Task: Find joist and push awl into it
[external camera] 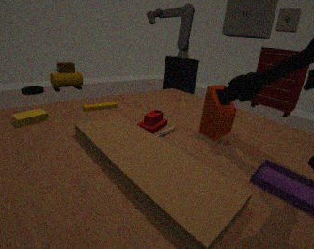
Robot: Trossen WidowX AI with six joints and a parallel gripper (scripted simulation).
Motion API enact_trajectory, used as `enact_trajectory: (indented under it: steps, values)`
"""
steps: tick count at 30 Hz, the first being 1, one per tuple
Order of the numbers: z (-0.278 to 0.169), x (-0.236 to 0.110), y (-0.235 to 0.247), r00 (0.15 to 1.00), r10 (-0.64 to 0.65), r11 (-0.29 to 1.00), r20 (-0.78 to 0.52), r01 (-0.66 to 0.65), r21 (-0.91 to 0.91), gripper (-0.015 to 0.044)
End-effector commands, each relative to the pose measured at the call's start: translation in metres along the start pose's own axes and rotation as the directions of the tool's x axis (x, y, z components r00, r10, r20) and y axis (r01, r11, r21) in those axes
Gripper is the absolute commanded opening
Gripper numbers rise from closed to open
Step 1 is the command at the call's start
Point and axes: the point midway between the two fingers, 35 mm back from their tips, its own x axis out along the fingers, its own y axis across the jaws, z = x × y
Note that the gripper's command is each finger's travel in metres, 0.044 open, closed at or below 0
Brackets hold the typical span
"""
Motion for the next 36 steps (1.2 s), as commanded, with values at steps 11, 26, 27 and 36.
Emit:
enact_trajectory:
  steps: [11, 26, 27, 36]
  values:
    - [0.156, -0.075, -0.013, 0.927, 0.112, 0.924, 0.358, -0.23, 0.306, 0.044]
    - [0.316, -0.232, -0.157, 0.663, -0.114, 0.55, 0.739, -0.577, 0.603, 0.044]
    - [0.322, -0.242, -0.171, 0.649, -0.143, 0.517, 0.747, -0.595, 0.616, 0.044]
    - [0.333, -0.307, -0.313, 0.588, -0.434, 0.158, 0.683, -0.697, 0.7, 0.044]
